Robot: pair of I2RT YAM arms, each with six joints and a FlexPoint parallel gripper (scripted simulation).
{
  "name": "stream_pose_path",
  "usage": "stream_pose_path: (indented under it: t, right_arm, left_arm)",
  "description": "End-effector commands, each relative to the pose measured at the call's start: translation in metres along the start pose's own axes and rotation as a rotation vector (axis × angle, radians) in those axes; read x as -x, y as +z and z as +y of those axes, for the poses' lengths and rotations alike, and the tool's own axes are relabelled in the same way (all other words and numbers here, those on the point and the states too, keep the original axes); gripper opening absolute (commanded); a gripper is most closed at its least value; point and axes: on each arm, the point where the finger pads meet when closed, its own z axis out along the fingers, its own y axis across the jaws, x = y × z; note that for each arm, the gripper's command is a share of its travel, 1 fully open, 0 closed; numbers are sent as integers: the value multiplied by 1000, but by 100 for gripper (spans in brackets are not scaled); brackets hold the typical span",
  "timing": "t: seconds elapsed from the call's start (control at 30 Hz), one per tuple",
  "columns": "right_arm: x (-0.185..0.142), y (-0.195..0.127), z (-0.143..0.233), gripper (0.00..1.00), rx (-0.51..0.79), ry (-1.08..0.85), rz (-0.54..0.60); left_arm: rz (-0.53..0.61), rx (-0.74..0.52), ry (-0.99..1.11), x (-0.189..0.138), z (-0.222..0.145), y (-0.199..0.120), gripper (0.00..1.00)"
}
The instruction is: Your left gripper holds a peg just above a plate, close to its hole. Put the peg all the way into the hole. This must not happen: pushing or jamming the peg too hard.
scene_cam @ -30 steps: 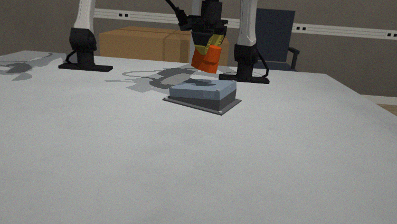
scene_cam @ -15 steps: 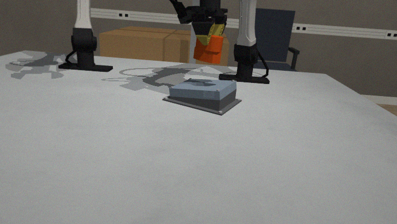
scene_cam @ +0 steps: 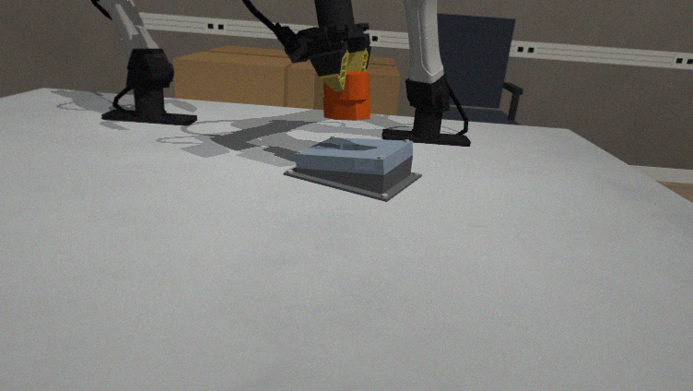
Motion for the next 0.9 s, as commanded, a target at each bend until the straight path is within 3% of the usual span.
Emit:
stream_pose_path:
  t: [0.0, 0.3, 0.63, 0.87]
  right_arm:
    - [-24, -6, 13, 100, 22, 11, 80]
    - [-29, -18, 42, 100, 124, -22, 86]
    - [-26, -18, 43, 100, 132, -24, 71]
    - [-26, -18, 43, 100, 132, -24, 71]
  left_arm:
    - [32, 16, -28, -5, 5, 1, 34]
    - [32, 16, -27, -7, -5, 4, 34]
    - [24, 71, -30, -7, 13, 14, 34]
    - [42, -5, -21, -5, 5, 34, 34]
